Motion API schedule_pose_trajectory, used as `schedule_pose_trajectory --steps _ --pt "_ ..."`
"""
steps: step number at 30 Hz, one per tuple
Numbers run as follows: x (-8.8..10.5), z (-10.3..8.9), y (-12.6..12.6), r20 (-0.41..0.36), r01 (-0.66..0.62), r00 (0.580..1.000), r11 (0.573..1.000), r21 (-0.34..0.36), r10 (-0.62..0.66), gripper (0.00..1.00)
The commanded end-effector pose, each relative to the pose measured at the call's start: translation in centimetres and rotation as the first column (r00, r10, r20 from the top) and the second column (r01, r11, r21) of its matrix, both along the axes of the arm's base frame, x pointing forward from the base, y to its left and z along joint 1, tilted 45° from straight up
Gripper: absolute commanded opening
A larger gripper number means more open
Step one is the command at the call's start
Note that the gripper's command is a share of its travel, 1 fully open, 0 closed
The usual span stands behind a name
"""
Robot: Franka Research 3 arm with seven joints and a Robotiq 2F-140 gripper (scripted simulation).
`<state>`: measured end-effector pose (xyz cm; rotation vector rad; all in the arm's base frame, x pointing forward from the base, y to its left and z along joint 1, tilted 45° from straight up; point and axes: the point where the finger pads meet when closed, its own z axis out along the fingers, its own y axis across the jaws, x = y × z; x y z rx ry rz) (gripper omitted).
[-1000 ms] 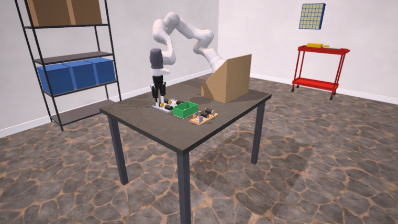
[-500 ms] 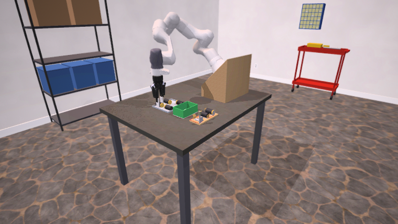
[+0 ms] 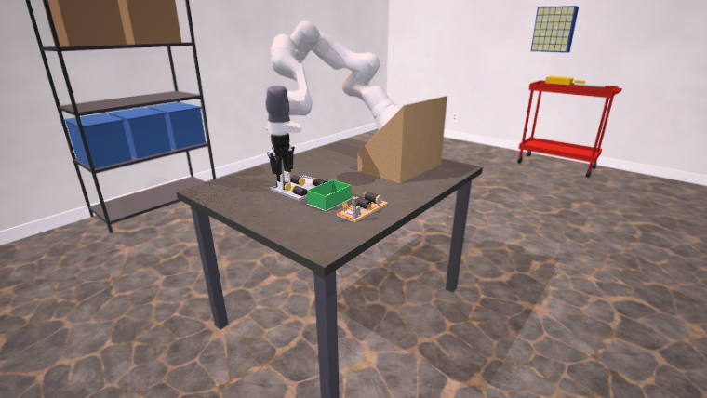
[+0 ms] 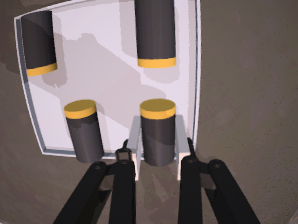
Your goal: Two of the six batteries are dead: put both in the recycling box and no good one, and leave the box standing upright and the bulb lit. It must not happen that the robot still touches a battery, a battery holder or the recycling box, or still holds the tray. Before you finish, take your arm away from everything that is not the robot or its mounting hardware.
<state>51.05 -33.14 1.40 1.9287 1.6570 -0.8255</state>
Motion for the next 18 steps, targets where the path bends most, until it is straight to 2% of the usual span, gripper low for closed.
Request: schedule_pose_trajectory --steps 1,9,18 --pt "0.0 0.0 -0.2 0.003 0.001 1.000 1.000 -0.002 -0.001 0.16" --pt "0.0 0.1 -0.1 0.003 0.001 1.000 1.000 -0.002 -0.001 0.16" --pt "0.4 2.0 1.8 0.003 0.001 1.000 1.000 -0.002 -0.001 0.16"
